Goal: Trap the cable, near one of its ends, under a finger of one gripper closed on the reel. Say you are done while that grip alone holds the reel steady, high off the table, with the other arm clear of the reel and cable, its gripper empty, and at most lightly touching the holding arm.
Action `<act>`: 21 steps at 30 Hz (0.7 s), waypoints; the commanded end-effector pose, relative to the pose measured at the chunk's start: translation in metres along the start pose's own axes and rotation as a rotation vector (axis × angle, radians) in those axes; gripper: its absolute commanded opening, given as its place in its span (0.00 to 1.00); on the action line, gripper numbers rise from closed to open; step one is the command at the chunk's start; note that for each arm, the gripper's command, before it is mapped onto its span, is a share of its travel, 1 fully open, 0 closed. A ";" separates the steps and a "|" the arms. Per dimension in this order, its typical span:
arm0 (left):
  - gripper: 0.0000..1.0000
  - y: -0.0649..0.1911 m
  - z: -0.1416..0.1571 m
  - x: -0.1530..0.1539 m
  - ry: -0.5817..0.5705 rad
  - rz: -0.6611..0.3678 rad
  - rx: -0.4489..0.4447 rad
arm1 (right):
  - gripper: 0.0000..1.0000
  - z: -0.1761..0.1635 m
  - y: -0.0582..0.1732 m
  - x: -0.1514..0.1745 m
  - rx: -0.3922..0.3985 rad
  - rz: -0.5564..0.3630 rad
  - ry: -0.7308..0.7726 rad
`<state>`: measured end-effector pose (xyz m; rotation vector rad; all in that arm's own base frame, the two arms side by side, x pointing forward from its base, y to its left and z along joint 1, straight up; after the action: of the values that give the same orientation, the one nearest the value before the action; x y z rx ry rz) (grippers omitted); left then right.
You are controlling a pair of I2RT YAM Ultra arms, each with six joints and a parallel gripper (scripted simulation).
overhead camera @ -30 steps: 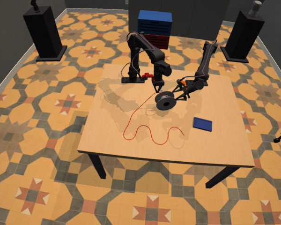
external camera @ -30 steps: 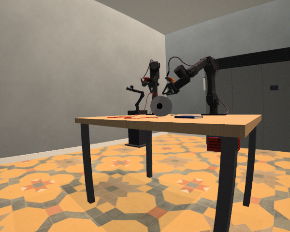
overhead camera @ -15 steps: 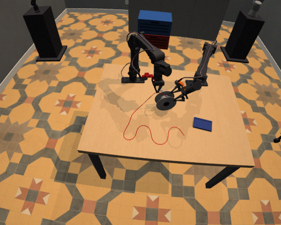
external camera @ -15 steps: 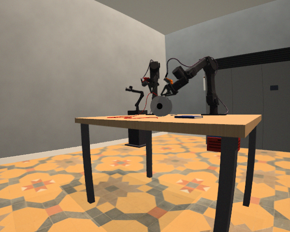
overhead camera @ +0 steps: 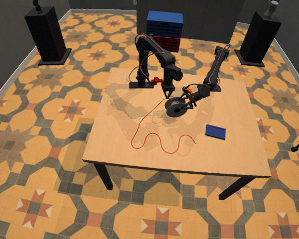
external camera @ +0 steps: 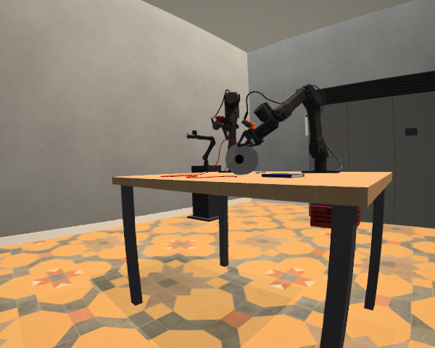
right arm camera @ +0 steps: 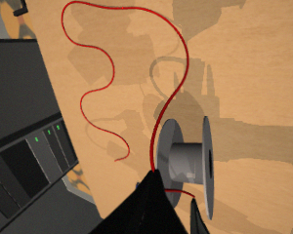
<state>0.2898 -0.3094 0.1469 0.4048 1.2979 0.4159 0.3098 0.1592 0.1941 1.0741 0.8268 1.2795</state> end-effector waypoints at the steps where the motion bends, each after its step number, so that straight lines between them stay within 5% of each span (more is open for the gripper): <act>1: 0.75 -0.007 0.009 -0.010 -0.007 -0.012 -0.017 | 0.00 0.012 0.010 -0.003 -0.029 0.000 -0.008; 21: 0.75 -0.022 0.007 -0.011 0.001 -0.011 -0.009 | 0.00 0.012 0.012 -0.003 -0.033 0.003 -0.008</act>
<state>0.2922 -0.3279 0.1394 0.3999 1.3026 0.4193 0.3112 0.1592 0.1956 1.0739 0.8223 1.2801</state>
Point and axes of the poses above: on each arm, the point where the finger pads meet when closed, its own y axis back along the fingers, its own z axis across the jaws, x = y × z, the point moved 1 cm from there along y, back along the fingers, and after that the axes turned 15 degrees about -y, right-handed, at the moved point
